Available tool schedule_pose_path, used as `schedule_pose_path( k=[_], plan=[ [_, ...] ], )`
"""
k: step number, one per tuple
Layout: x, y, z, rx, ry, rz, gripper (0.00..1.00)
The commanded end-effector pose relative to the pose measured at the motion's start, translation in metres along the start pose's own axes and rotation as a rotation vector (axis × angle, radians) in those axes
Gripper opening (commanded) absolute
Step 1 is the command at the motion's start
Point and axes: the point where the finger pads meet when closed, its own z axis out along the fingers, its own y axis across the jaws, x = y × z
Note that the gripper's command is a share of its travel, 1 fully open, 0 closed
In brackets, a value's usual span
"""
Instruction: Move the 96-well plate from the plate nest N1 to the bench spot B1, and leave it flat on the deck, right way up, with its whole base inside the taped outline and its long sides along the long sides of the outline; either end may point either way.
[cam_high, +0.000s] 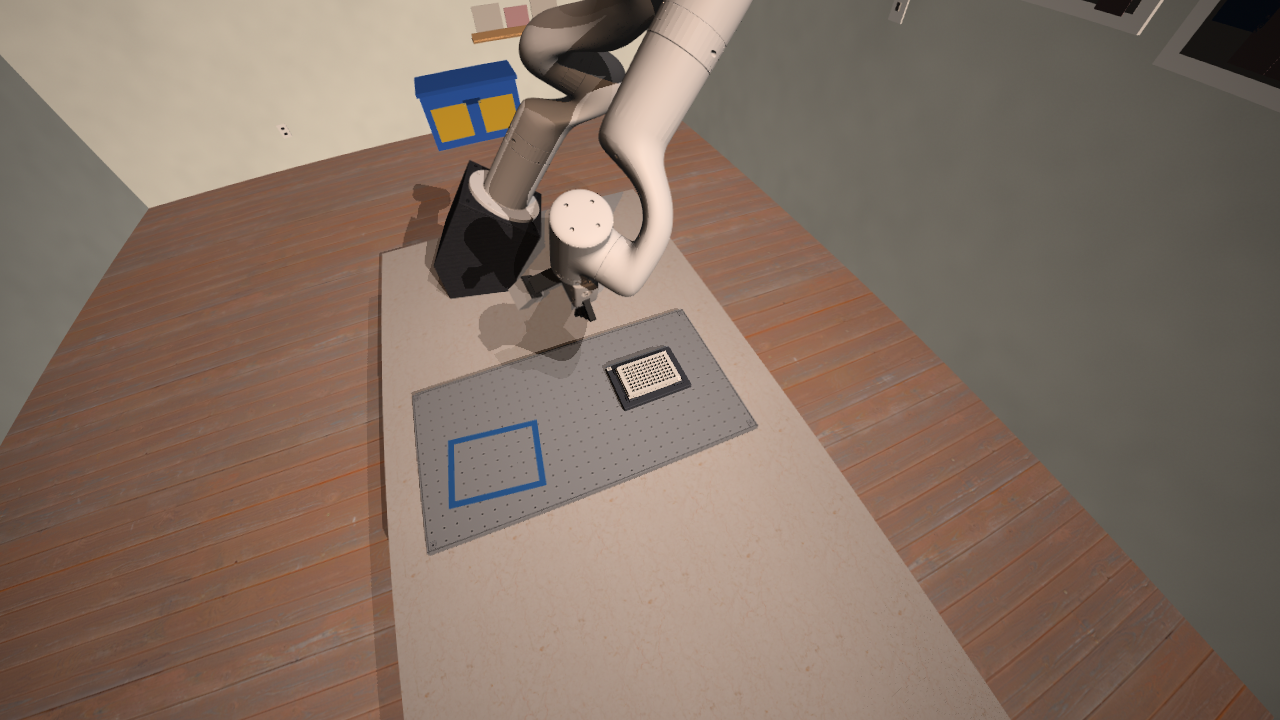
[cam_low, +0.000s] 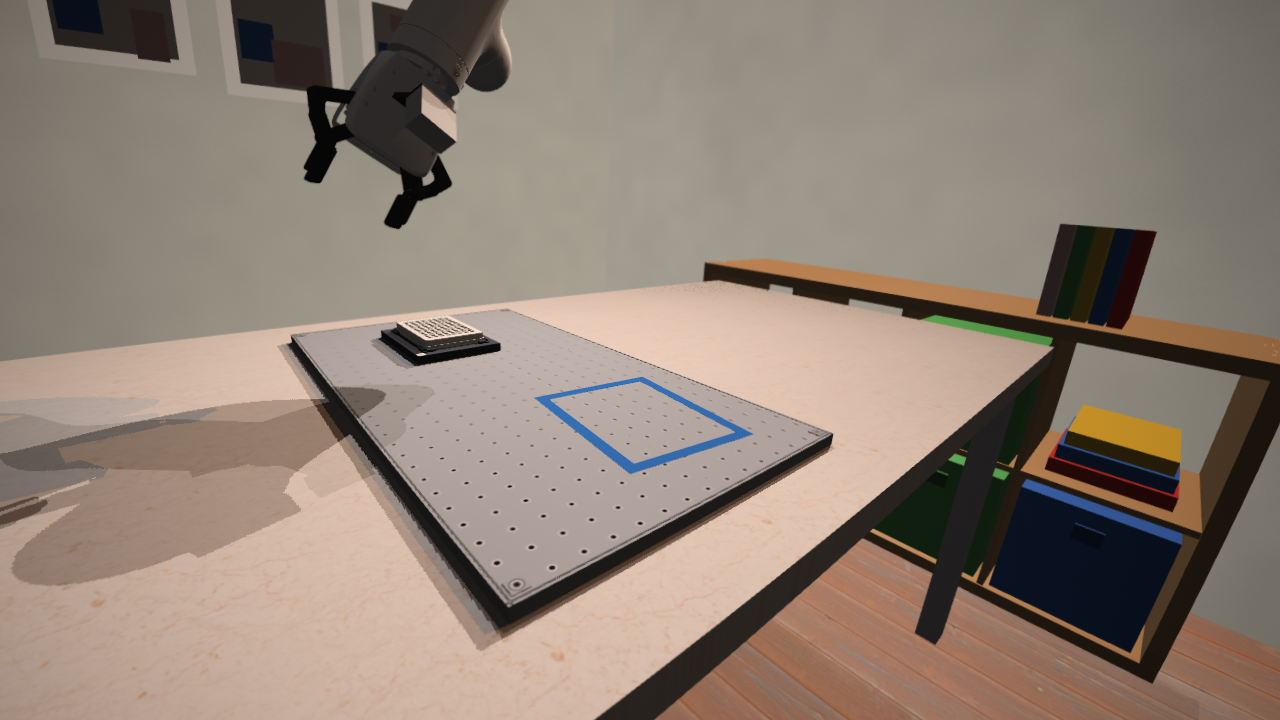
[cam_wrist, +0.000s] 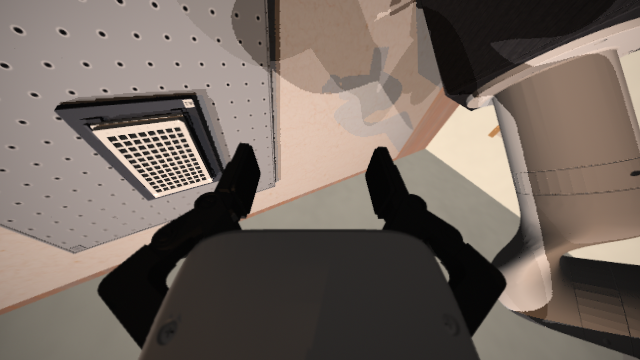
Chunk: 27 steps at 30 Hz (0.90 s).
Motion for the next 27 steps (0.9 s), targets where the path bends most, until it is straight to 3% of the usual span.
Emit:
schedule_pose_path(
  k=[1,15,27],
  plan=[
    [-0.006,-0.012,0.002,0.033,-0.008,-0.122,1.00],
    [-0.018,-0.032,0.006,0.106,0.008,-0.494,1.00],
    [-0.032,-0.056,0.010,0.173,0.057,-0.871,1.00]
  ],
)
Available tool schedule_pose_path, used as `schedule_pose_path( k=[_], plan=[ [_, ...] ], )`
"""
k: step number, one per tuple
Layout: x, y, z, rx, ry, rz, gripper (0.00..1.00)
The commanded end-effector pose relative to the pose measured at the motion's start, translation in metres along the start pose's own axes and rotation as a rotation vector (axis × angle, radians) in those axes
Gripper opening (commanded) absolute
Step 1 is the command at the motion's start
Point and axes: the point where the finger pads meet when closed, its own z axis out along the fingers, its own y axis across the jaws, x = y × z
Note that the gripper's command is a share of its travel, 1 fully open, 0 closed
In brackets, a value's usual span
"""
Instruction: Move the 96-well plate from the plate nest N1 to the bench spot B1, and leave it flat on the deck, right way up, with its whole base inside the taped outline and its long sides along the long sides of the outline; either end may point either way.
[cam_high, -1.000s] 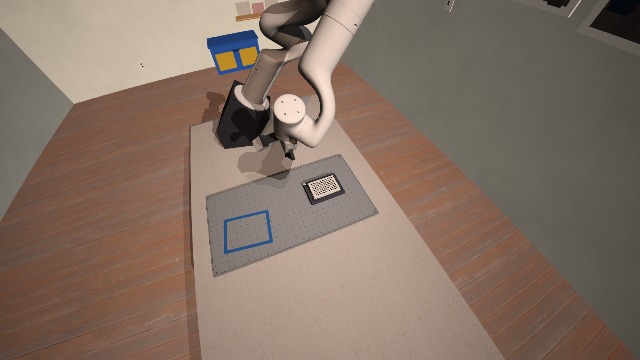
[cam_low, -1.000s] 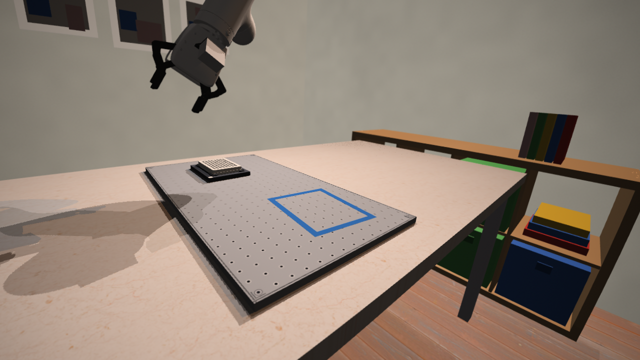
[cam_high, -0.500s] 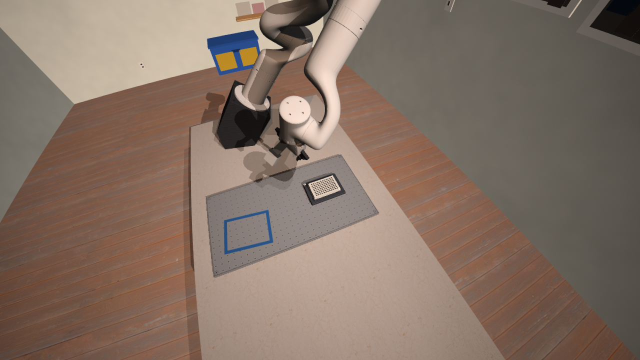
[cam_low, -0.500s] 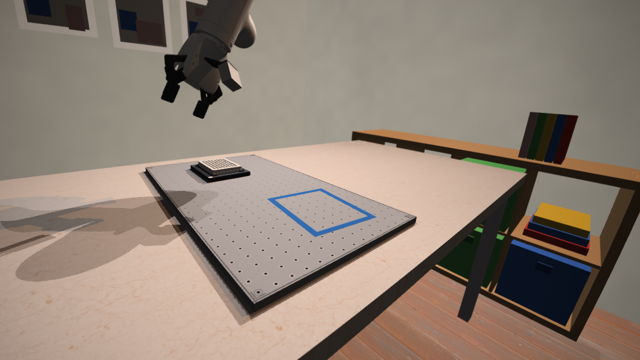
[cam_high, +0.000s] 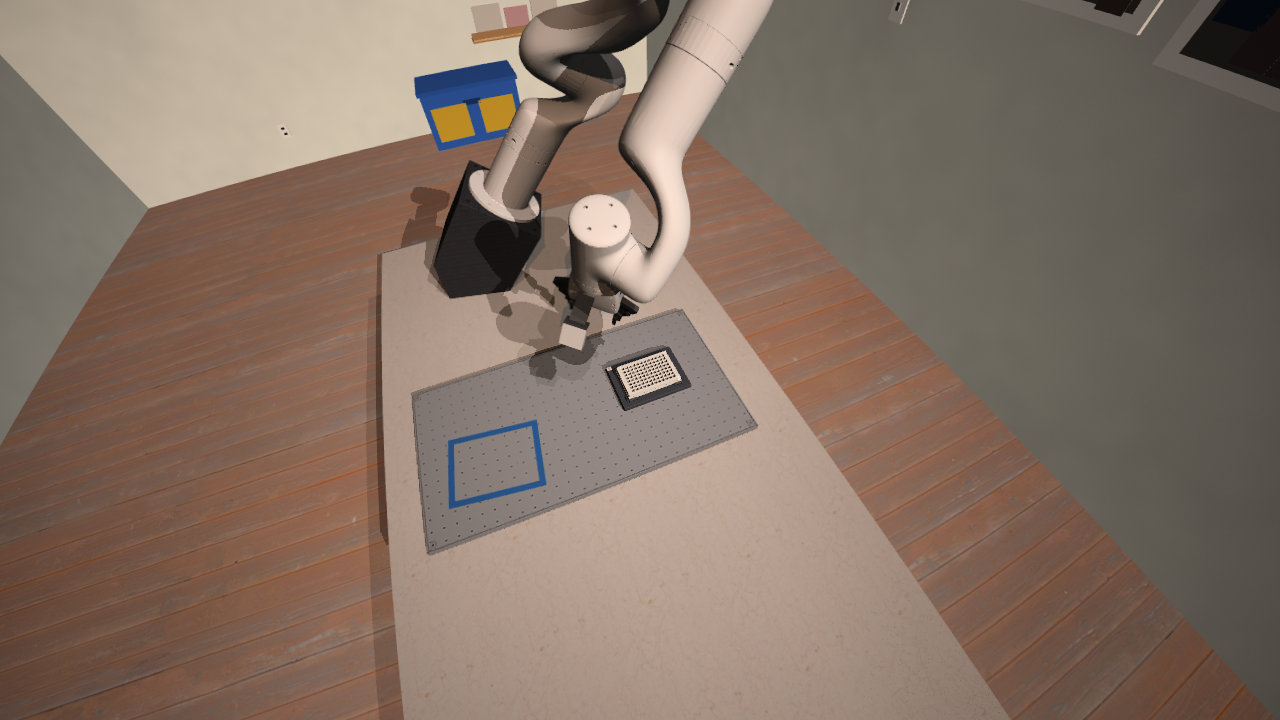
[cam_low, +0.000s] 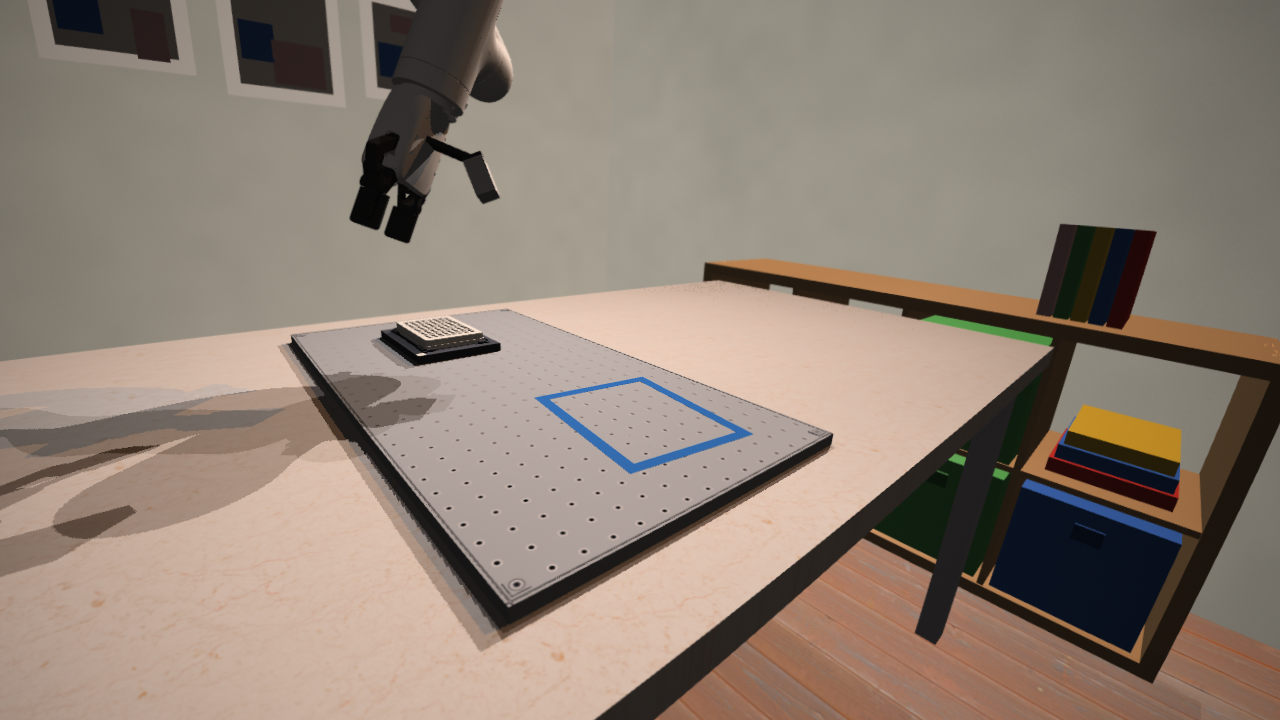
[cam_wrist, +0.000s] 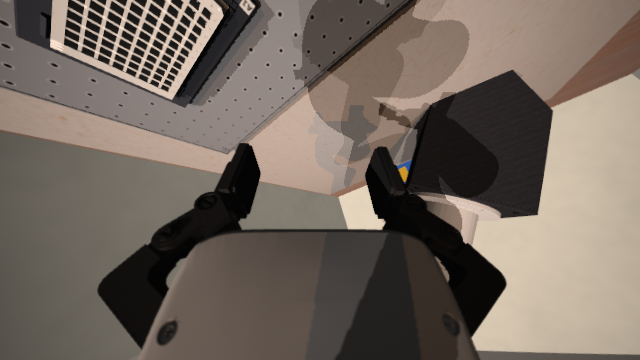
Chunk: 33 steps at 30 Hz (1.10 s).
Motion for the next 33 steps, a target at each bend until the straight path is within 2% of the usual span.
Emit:
schedule_pose_path(
  k=[1,5,7,19,22,33],
  plan=[
    [0.003,-0.012,0.003,0.034,0.024,-0.153,1.00],
    [0.003,-0.012,0.003,0.040,0.032,-0.206,1.00],
    [0.005,-0.022,0.005,0.046,0.043,-0.271,1.00],
    [0.010,-0.042,0.011,0.068,0.113,-0.646,1.00],
    [0.011,-0.047,0.012,0.069,0.120,-0.679,1.00],
    [0.016,-0.065,0.016,0.061,0.196,-1.026,1.00]
  ],
)
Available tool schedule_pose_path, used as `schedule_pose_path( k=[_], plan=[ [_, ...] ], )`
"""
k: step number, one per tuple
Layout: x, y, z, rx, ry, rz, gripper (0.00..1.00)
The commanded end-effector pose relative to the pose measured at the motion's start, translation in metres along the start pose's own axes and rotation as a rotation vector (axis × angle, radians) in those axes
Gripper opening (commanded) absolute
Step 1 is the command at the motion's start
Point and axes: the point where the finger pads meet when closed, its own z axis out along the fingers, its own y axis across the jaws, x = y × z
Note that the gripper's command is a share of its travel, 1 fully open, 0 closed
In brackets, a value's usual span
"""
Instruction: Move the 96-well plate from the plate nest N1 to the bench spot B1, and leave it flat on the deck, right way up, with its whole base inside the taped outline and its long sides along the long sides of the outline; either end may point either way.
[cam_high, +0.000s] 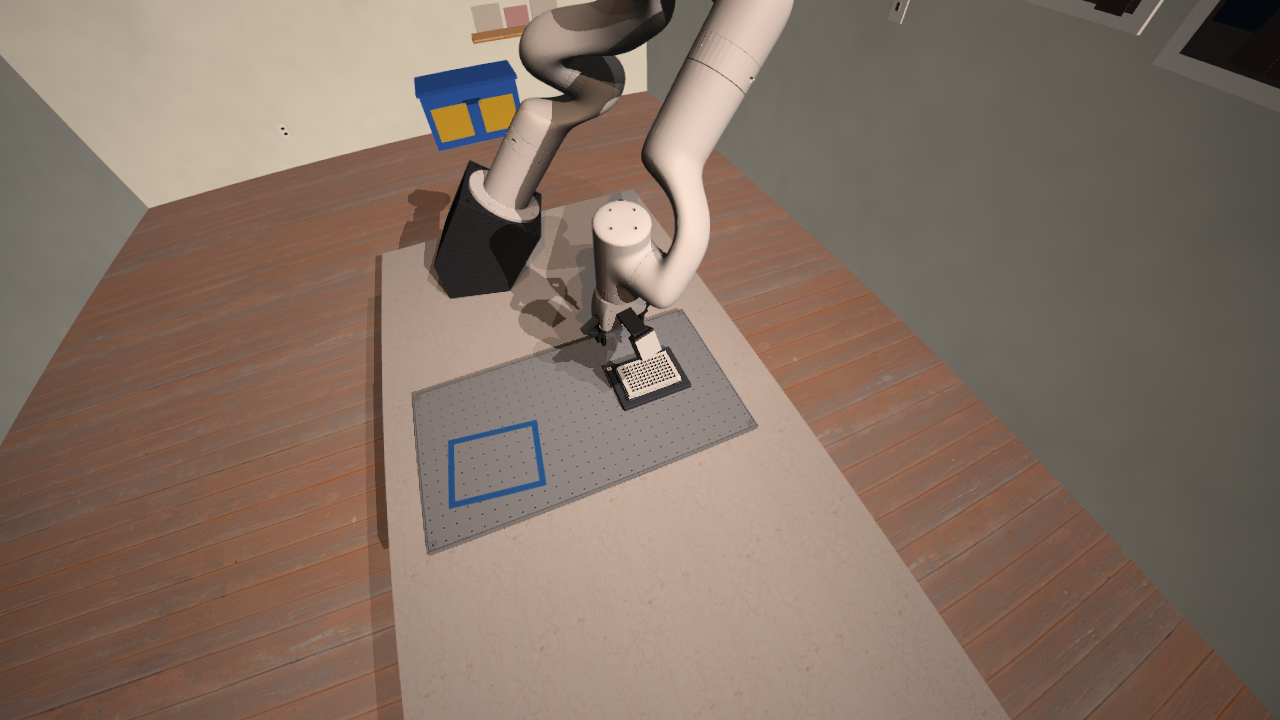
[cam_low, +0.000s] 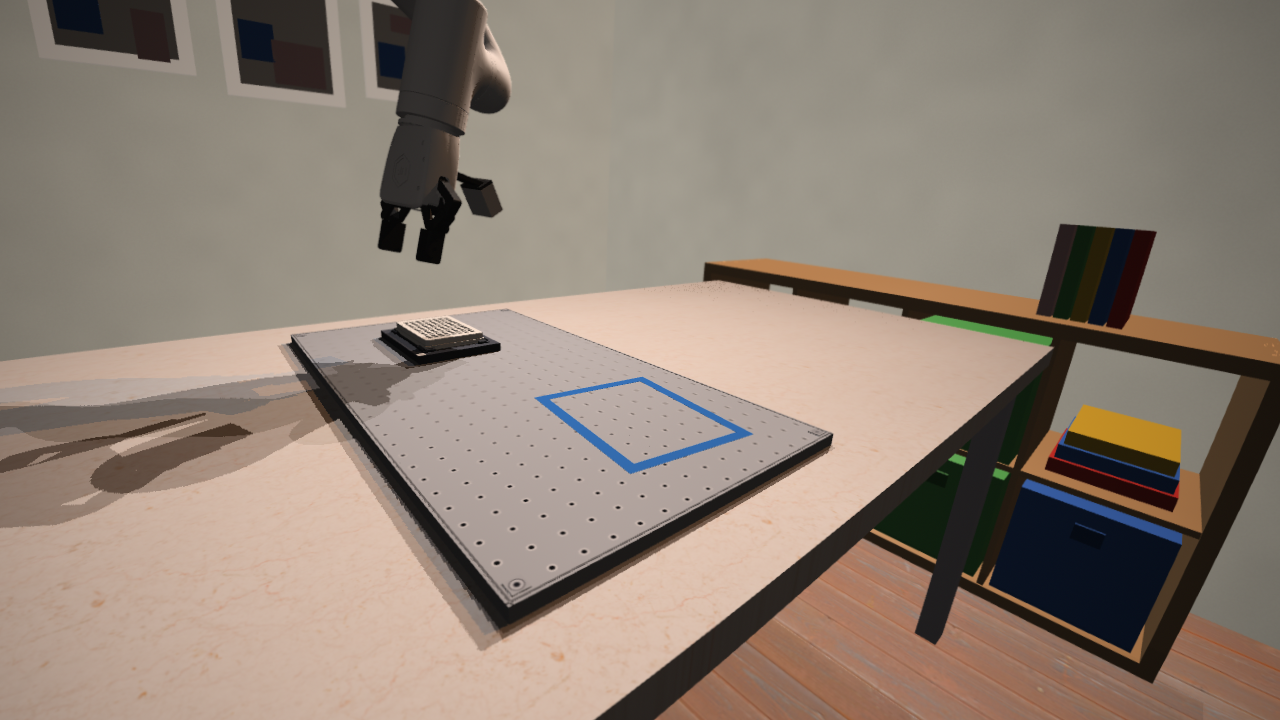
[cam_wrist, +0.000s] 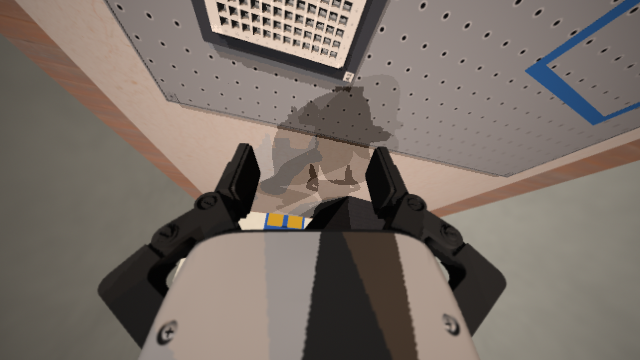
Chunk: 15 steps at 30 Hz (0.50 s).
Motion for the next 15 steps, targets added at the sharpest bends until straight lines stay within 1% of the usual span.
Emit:
schedule_pose_path(
  k=[1,4,6,8,15],
  plan=[
    [0.009,-0.004,0.003,-0.001,0.043,-0.152,1.00],
    [0.013,-0.006,0.004,-0.010,0.058,-0.250,1.00],
    [0.013,-0.006,0.004,-0.010,0.058,-0.250,1.00],
    [0.020,-0.009,0.007,-0.017,0.068,-0.316,1.00],
    [0.028,-0.013,0.010,-0.045,0.100,-0.545,1.00]
  ],
)
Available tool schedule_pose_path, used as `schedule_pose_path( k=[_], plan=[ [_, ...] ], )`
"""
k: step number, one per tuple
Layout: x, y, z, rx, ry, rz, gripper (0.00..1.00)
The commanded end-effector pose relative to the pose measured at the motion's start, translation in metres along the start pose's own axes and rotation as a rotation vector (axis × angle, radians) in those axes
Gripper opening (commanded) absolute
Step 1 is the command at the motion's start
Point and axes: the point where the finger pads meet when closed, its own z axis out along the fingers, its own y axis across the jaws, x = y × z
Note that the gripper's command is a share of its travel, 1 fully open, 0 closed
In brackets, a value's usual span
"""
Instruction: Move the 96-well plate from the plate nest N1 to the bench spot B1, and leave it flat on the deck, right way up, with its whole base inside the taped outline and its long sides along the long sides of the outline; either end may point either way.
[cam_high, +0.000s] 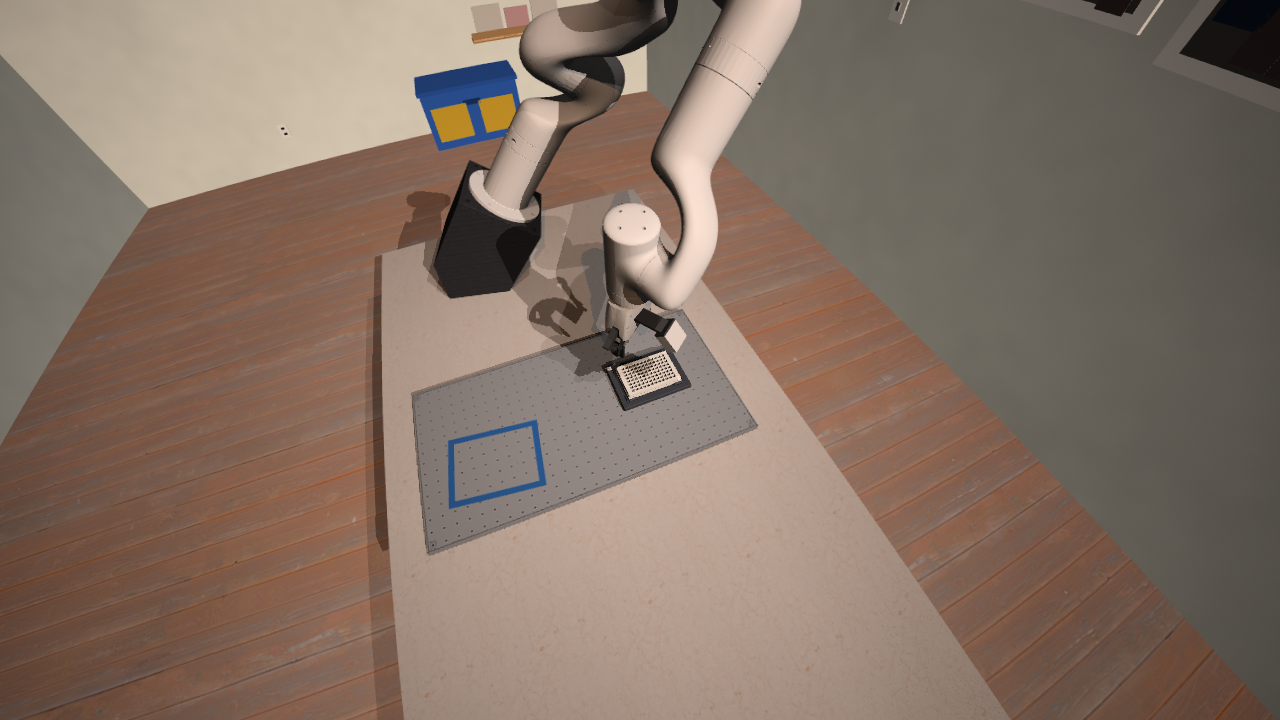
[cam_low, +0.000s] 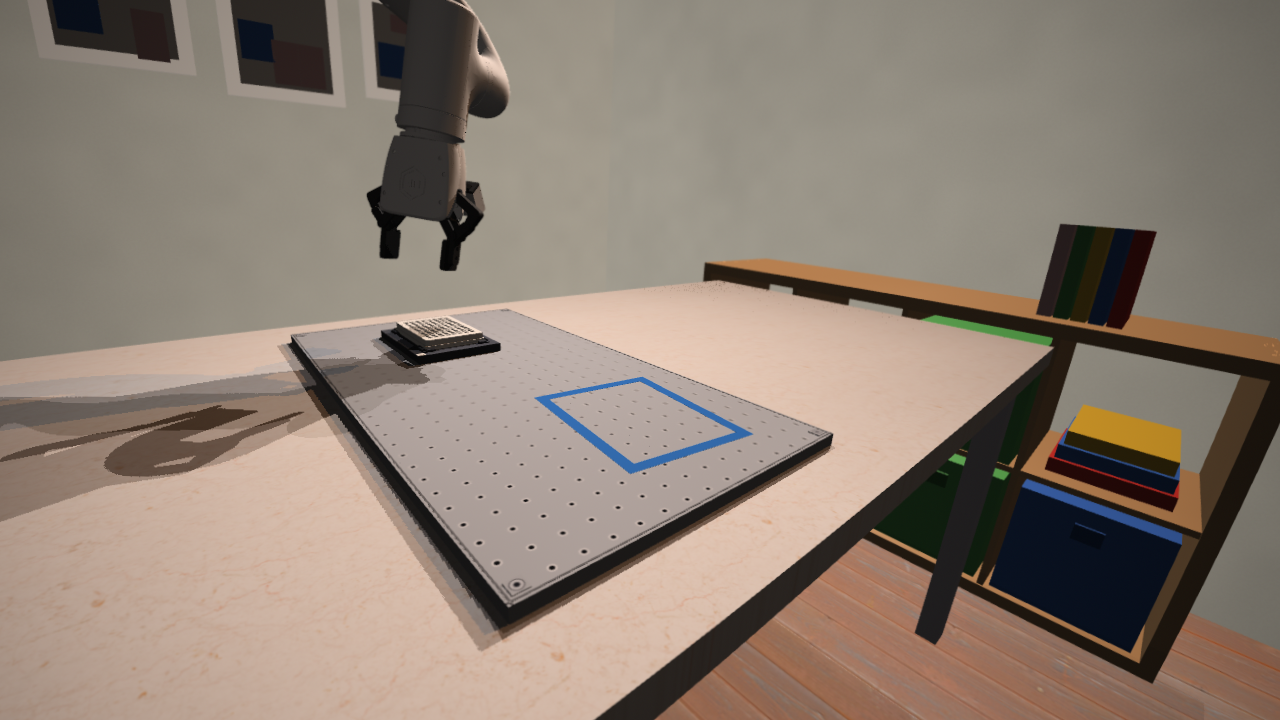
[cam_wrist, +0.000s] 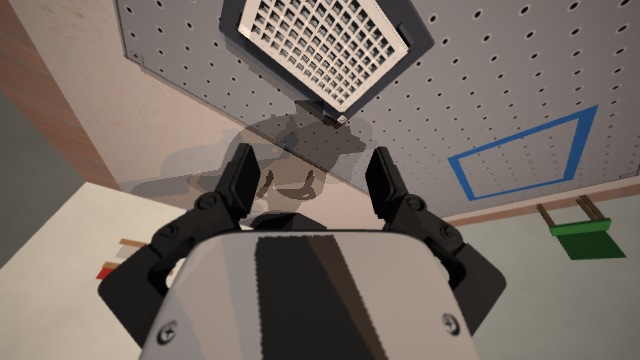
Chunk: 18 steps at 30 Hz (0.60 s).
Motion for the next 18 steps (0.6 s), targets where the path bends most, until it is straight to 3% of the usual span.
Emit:
schedule_pose_path(
  k=[1,18],
  plan=[
    [0.006,0.000,0.002,-0.020,0.036,-0.146,1.00],
    [0.031,-0.001,0.012,-0.101,0.067,-0.638,1.00]
  ],
)
